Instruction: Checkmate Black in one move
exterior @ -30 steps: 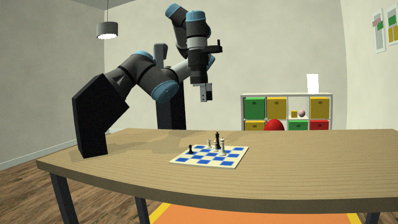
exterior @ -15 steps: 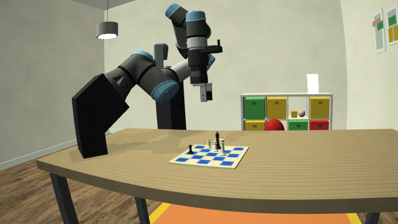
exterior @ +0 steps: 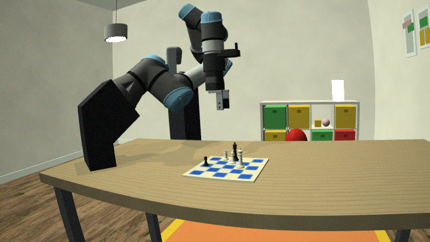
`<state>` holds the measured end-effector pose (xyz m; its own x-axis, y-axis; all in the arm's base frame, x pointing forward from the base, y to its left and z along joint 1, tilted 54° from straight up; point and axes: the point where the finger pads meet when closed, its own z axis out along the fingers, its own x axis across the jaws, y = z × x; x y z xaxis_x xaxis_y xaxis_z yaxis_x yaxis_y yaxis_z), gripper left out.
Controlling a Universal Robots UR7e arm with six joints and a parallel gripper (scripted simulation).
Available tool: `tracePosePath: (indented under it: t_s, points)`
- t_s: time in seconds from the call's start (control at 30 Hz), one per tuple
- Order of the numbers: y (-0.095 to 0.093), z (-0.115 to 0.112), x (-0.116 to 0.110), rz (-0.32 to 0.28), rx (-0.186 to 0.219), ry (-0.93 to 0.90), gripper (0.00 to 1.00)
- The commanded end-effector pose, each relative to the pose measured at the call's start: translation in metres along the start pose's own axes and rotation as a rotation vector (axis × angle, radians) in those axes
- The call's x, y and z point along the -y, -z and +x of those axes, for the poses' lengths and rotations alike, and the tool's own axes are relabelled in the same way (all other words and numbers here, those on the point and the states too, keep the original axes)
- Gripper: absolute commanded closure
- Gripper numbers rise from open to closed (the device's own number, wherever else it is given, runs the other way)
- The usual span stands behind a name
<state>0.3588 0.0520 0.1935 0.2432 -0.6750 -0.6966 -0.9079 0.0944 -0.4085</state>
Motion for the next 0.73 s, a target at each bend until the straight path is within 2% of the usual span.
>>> tracePosePath:
  t_s: [0.0,0.7]
  points:
    - [0.0002,0.0001,0.0002,0.000,0.000,0.000,0.00]
    - [0.0002,0.0001,0.0002,0.000,0.000,0.000,0.00]
